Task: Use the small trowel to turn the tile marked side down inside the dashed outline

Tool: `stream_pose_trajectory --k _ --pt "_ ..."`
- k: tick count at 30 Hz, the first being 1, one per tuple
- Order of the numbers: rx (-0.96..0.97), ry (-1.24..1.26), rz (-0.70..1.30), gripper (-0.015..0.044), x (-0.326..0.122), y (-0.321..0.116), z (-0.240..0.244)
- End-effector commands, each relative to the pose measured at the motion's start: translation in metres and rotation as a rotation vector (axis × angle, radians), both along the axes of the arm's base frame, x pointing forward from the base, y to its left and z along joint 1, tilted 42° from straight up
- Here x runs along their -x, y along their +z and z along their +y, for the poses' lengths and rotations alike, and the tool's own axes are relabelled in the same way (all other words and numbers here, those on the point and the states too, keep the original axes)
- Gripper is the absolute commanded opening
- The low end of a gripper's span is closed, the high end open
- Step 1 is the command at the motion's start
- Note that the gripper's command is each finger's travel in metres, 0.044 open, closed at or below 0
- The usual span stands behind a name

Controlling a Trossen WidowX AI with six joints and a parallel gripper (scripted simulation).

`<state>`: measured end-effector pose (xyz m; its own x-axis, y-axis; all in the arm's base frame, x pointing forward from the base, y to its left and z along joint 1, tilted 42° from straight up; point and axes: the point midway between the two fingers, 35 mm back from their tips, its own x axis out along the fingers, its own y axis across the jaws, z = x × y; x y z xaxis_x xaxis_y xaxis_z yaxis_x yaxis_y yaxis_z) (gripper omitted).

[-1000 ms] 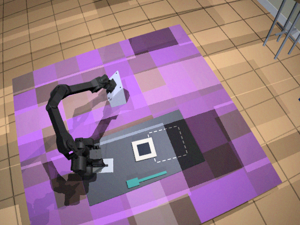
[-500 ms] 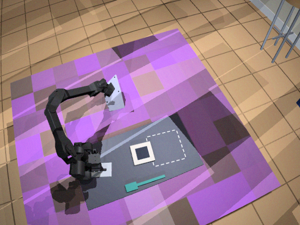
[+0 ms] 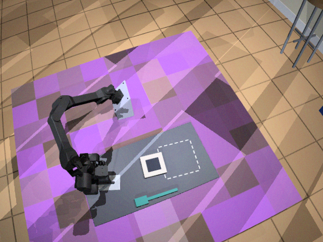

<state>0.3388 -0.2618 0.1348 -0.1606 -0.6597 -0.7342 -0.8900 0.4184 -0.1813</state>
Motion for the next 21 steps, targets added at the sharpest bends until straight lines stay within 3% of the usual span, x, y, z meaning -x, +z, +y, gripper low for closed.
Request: stream_pose_trajectory --k 1,21 --pt "-0.005 0.003 0.001 0.0130 -0.0003 -0.0009 0.0001" --pt "-0.091 0.401 0.357 0.0130 -0.0003 -0.0010 0.0002"
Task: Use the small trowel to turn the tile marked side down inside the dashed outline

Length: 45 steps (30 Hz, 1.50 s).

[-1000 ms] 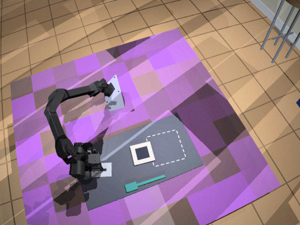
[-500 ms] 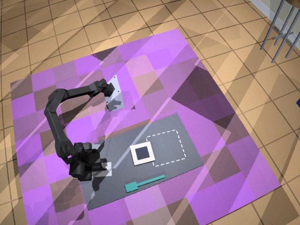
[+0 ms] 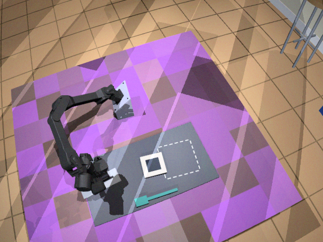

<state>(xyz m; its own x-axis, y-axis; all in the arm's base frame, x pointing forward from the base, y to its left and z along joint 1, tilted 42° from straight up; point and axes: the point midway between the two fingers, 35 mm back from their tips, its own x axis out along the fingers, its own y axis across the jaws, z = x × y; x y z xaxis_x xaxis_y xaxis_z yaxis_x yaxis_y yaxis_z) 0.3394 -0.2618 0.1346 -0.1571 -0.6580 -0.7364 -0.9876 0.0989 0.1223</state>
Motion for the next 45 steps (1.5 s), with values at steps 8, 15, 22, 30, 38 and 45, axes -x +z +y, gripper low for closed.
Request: stream_pose_trajectory --k 8,15,22,30,38,45 --pt "-0.041 0.182 0.165 0.0130 0.000 -0.001 0.000" --pt "-0.041 0.182 0.165 0.0235 0.000 -0.001 0.000" --pt "-0.041 0.182 0.165 0.0270 0.000 -0.001 0.000" --pt "-0.041 0.182 0.165 0.0270 0.000 -0.001 0.000" --pt "-0.041 0.182 0.165 0.0270 -0.002 0.016 0.015" --pt "-0.040 0.182 0.165 0.0270 -0.004 0.032 0.030"
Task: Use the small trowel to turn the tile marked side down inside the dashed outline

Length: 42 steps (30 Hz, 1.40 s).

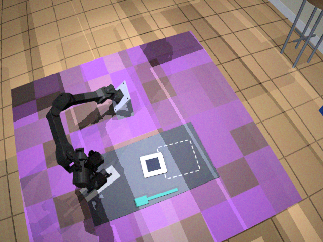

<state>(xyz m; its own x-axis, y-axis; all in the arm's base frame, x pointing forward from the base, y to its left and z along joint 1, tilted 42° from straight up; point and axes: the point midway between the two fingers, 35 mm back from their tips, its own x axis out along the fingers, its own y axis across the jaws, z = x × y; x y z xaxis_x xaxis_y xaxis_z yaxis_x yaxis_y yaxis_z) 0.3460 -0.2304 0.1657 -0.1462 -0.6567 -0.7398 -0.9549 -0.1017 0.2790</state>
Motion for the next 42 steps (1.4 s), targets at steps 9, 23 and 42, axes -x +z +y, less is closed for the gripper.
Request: stream_pose_trajectory --k 9,23,42 --pt "-0.009 -0.071 -0.087 0.0300 0.000 0.006 0.006" --pt "-0.061 -0.385 -0.447 0.0300 0.005 -0.003 0.002" --pt "-0.147 -0.827 -0.903 0.0300 0.012 -0.010 -0.004"
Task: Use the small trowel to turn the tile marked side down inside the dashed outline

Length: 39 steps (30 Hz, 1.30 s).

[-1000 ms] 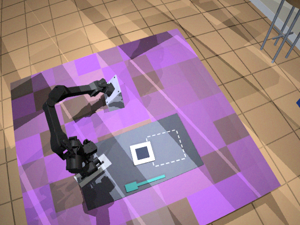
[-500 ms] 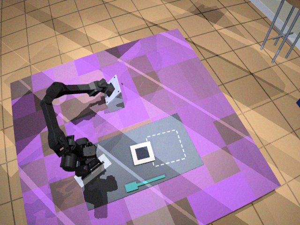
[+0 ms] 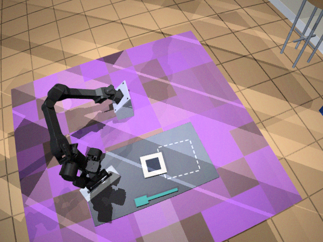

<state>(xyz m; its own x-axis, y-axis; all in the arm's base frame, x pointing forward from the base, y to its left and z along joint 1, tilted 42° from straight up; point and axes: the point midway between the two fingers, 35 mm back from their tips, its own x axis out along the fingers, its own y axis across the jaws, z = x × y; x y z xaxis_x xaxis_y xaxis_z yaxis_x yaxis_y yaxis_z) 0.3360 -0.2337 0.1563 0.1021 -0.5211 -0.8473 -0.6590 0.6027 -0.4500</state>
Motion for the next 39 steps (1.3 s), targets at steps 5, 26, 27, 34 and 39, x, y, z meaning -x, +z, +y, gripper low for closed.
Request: stream_pose_trajectory --k 5,26,27,34,39 --pt "-0.058 -0.177 -0.181 0.0300 0.006 -0.001 -0.003" --pt "-0.199 -0.632 -0.641 0.0300 0.015 0.004 -0.020" --pt "-0.212 -0.655 -0.662 0.0300 0.016 0.003 -0.020" --pt "-0.311 -0.816 -0.809 0.0300 0.021 -0.002 -0.019" --pt "-0.388 -0.931 -0.910 0.0300 0.024 -0.005 -0.018"
